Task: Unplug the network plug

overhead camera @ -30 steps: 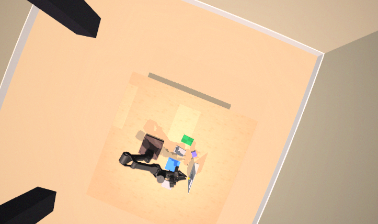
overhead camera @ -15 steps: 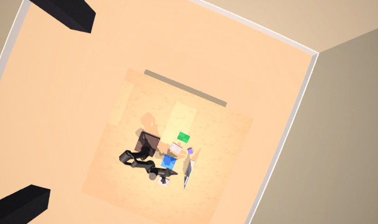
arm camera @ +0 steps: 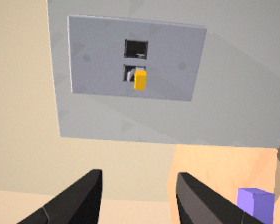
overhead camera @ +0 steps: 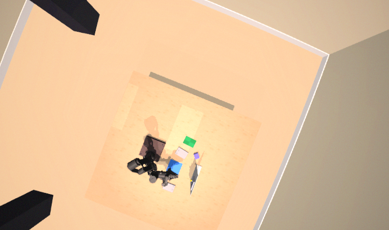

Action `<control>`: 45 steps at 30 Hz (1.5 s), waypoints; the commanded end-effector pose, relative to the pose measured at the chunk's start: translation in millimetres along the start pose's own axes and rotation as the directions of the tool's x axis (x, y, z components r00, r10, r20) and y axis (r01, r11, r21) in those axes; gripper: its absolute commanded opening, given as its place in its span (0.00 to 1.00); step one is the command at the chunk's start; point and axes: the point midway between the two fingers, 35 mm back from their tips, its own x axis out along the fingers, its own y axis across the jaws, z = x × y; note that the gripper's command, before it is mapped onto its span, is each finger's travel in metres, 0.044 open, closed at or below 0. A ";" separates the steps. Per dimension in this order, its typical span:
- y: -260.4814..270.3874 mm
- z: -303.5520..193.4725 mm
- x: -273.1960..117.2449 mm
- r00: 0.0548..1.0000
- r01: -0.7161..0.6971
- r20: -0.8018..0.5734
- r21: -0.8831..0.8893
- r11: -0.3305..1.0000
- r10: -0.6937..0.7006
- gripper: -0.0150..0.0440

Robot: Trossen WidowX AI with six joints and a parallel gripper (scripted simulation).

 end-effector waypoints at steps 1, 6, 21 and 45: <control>-0.7 -1.0 -1.9 1.000 -0.002 -0.006 0.023 1.000 0.003 0.52; 1.0 5.4 14.9 1.000 -0.004 -0.006 0.023 1.000 0.005 0.52; 0.7 15.0 59.3 1.000 -0.009 -0.006 0.022 1.000 0.009 0.52; 2.4 25.6 96.6 1.000 -0.012 -0.006 0.019 1.000 0.012 0.52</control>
